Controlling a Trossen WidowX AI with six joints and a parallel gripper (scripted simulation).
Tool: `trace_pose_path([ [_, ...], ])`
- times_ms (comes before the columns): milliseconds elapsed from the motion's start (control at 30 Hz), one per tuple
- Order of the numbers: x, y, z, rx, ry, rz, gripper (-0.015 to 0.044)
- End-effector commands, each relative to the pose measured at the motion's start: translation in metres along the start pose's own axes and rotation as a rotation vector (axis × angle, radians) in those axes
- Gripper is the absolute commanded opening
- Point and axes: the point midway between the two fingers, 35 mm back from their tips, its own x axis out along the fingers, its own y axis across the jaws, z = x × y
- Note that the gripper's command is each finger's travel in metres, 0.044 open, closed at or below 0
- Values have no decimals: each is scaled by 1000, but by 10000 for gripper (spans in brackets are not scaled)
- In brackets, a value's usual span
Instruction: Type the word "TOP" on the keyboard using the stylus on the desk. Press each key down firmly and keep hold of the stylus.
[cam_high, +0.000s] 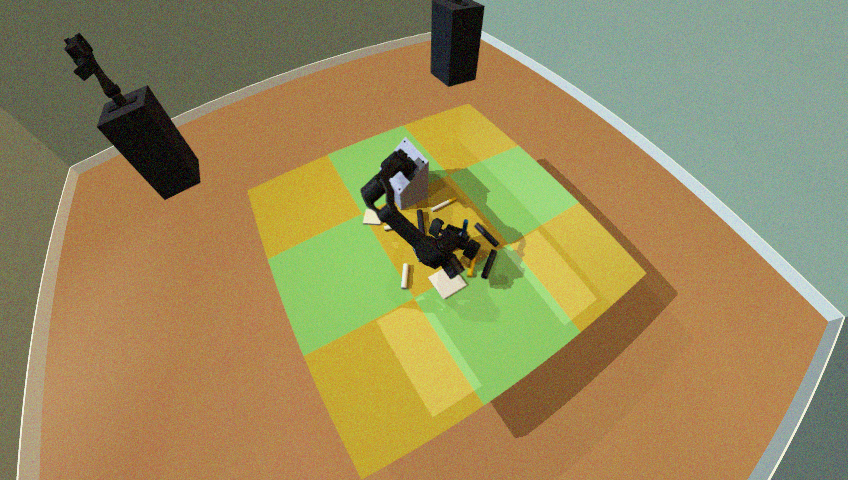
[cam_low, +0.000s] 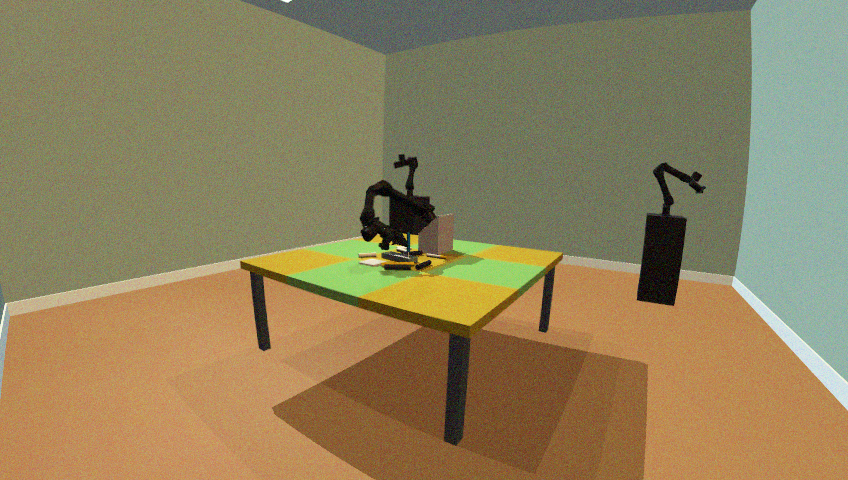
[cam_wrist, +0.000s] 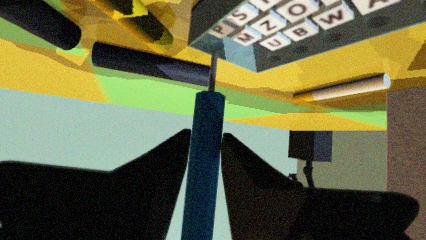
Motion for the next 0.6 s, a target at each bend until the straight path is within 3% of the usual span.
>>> trace_pose_path([
  [0,1,0,2,-2,-4,-2,81],
  [567,4,0,8,-2,-4,-2,81],
])
